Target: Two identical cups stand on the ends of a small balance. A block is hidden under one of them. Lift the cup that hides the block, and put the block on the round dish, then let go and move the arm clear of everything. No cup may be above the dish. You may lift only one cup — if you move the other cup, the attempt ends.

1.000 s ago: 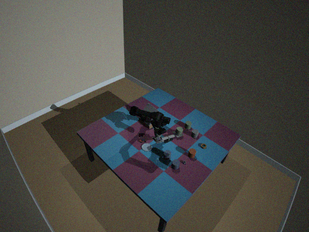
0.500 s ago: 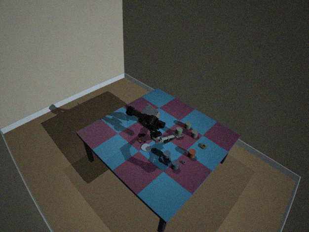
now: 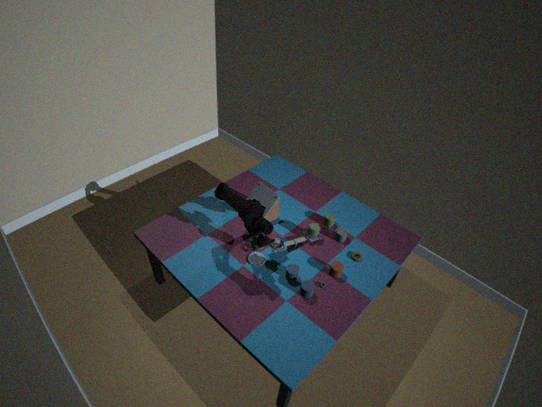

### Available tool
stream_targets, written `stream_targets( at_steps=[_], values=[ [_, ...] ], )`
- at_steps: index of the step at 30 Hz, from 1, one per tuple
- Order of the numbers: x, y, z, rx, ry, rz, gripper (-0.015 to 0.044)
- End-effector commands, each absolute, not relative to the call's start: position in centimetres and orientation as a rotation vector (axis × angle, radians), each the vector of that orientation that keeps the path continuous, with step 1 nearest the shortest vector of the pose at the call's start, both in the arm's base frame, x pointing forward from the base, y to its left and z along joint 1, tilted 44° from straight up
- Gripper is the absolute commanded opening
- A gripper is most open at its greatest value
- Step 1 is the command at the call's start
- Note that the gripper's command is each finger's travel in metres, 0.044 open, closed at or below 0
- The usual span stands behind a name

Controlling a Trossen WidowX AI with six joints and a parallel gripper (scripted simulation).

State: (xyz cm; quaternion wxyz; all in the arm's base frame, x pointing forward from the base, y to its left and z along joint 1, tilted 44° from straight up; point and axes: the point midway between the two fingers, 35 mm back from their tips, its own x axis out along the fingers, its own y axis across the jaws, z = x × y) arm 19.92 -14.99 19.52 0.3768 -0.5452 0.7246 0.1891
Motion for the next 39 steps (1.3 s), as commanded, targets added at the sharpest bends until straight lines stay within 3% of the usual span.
stream_targets(
  at_steps=[1, 20, 39],
  values=[
    [18.4, -16.1, 19.9, -1.399, 1.849, 0.487, 0.0000],
    [10.7, -19.7, 21.3, -1.417, 1.908, 0.453, 0.0000],
    [9.8, -22.5, 18.6, -1.420, 1.914, 0.449, 0.0000]
  ],
)
